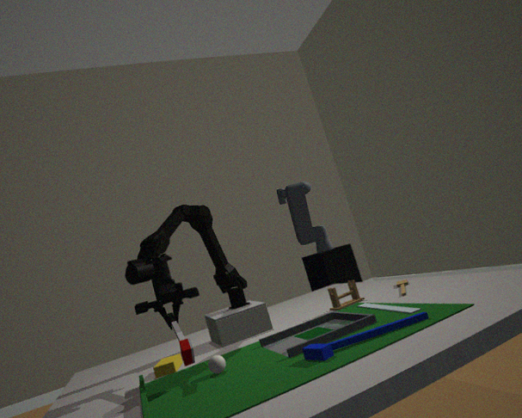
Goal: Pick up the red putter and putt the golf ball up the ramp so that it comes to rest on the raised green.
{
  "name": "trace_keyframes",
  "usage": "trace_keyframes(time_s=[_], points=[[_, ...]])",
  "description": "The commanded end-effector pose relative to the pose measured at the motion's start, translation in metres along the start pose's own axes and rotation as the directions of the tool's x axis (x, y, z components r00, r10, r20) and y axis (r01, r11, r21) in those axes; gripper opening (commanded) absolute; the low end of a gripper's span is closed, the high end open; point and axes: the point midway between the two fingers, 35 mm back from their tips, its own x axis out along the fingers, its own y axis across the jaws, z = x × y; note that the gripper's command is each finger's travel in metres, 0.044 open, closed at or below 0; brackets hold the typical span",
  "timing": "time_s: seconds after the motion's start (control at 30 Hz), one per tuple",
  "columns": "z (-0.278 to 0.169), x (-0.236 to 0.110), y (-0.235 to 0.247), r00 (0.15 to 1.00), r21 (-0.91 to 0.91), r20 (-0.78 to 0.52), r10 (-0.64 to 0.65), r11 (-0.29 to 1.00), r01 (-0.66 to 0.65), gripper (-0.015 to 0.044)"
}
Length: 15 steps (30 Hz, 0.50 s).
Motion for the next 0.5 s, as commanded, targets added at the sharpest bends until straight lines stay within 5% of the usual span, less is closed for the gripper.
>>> trace_keyframes(time_s=[0.0, 0.47], points=[[-0.001, 0.011, 0.001, 1.000, 0.004, 0.000, 0.001, 1.000, -0.001, 0.0000], [-0.001, 0.029, 0.001, 1.000, 0.004, 0.000, 0.001, 1.000, -0.001, 0.0000]])
